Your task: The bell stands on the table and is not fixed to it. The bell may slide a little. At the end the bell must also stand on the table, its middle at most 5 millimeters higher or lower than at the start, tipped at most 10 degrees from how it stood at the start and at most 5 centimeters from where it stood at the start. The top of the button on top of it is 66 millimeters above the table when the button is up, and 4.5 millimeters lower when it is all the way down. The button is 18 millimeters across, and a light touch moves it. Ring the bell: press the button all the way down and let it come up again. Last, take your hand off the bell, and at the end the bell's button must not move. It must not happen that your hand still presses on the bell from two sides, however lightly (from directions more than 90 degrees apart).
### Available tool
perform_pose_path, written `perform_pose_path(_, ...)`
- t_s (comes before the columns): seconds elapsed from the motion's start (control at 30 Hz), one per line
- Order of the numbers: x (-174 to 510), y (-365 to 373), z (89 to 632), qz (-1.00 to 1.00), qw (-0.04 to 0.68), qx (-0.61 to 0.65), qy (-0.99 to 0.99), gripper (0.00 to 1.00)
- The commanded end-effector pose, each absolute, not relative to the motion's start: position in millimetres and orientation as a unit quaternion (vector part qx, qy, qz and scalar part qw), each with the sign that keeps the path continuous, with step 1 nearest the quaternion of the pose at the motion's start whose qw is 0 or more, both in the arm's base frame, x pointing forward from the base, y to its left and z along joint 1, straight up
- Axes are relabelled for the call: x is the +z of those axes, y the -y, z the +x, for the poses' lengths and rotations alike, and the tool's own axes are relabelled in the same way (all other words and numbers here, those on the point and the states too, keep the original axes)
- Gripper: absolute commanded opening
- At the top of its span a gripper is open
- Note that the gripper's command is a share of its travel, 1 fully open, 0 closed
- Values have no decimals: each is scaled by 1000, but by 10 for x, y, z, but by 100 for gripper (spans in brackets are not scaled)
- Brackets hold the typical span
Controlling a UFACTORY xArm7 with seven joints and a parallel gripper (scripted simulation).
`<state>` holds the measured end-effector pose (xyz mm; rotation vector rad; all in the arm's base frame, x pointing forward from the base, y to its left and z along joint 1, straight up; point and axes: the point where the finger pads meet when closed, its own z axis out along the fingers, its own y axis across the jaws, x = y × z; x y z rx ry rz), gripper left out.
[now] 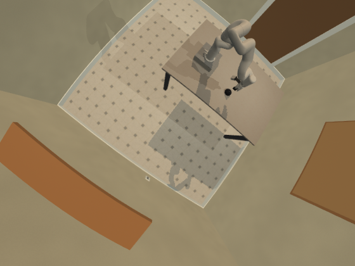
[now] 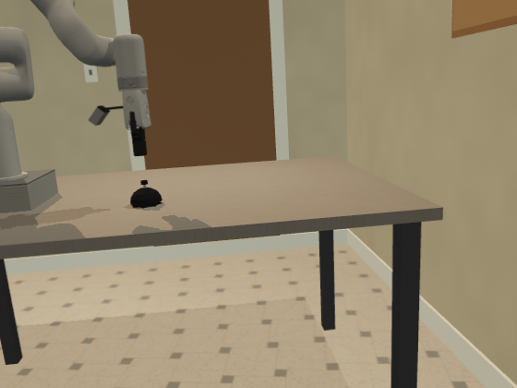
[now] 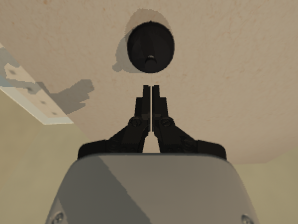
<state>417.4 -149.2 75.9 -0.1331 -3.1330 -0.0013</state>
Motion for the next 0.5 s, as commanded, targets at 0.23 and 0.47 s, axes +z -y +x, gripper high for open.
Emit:
perform_pose_path(0.23,773,1497,4187,-42,1,0,999,0)
perform_pose_path(0.47,761,1498,4187,-42,1,0,999,0)
